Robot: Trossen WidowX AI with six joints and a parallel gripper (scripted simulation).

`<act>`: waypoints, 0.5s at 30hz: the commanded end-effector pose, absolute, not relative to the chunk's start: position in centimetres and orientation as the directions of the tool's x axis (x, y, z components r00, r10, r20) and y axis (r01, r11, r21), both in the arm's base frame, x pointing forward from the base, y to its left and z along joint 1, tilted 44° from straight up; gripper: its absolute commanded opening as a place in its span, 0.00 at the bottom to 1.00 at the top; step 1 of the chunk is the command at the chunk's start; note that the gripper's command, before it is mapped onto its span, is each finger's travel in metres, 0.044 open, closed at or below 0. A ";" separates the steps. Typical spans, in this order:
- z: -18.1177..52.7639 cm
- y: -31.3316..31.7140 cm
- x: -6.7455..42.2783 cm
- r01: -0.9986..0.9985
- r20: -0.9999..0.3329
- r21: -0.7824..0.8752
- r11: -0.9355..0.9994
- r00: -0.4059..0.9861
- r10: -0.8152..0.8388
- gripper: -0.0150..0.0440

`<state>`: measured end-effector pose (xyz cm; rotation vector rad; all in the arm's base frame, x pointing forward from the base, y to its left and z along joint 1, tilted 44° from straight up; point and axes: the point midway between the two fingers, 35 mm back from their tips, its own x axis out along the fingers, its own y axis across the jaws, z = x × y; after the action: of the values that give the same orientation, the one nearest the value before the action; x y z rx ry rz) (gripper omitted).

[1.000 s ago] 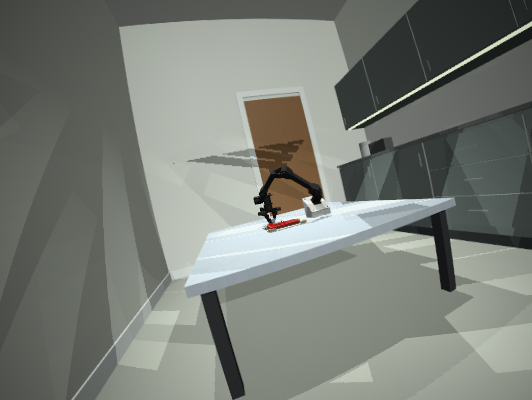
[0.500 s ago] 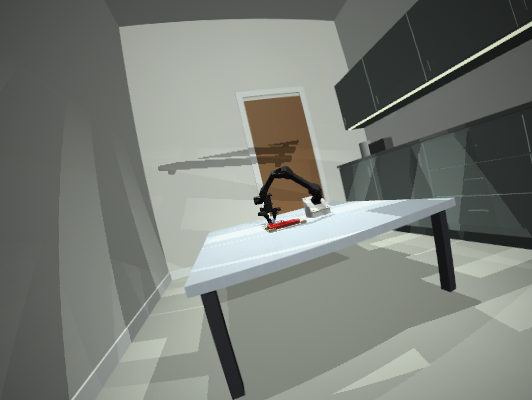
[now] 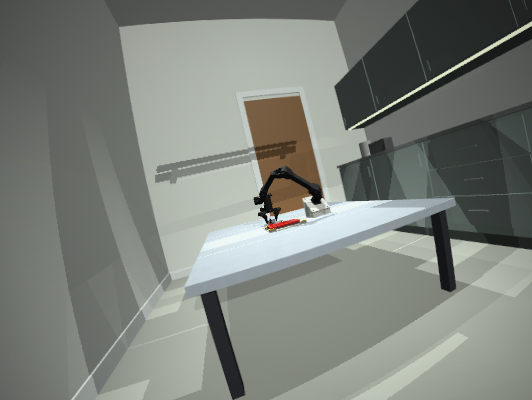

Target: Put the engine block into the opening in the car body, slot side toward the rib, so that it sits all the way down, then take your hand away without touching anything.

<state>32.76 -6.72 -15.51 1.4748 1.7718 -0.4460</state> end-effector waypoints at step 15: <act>-12.2 -9.8 33.0 0.943 -0.736 0.193 0.269 -0.042 0.676 1.00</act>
<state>32.66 -9.24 -13.08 1.4887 1.7940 -0.4552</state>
